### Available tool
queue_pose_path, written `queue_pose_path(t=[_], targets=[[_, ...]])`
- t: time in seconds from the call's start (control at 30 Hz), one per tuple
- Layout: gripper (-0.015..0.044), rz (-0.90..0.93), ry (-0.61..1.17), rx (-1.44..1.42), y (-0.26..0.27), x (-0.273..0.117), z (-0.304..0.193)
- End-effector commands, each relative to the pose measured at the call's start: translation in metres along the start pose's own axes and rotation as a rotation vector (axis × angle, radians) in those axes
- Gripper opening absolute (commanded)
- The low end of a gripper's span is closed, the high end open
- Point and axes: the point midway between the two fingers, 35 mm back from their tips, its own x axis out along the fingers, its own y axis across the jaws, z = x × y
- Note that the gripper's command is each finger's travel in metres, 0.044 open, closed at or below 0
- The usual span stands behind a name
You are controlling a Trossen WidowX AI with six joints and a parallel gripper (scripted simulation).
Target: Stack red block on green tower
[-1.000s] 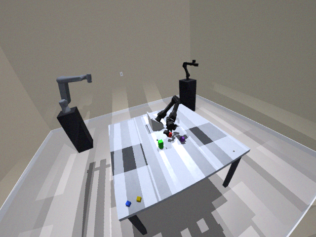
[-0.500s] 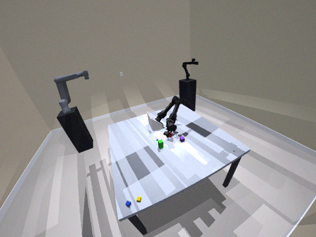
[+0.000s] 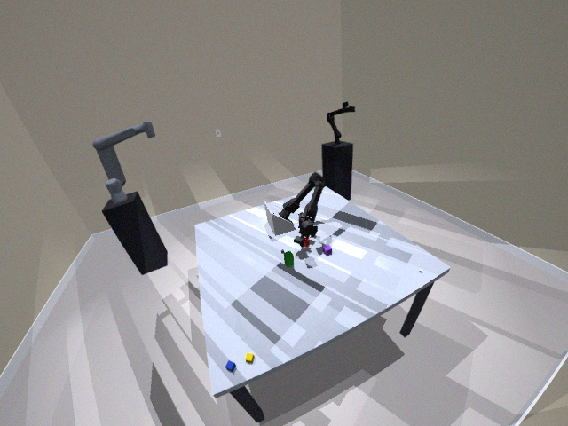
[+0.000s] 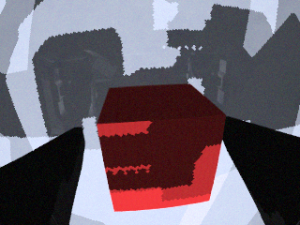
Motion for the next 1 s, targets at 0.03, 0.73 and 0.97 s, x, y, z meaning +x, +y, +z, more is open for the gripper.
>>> queue_pose_path(t=[0.03,0.73,0.97], targets=[[0.0256,0.003,-0.003,0.003,0.000,0.000,0.000],[0.0000,0.001,-0.002,0.003,-0.001,-0.037,0.000],[0.0000,0.001,-0.001,0.003,-0.001,-0.070,0.000]])
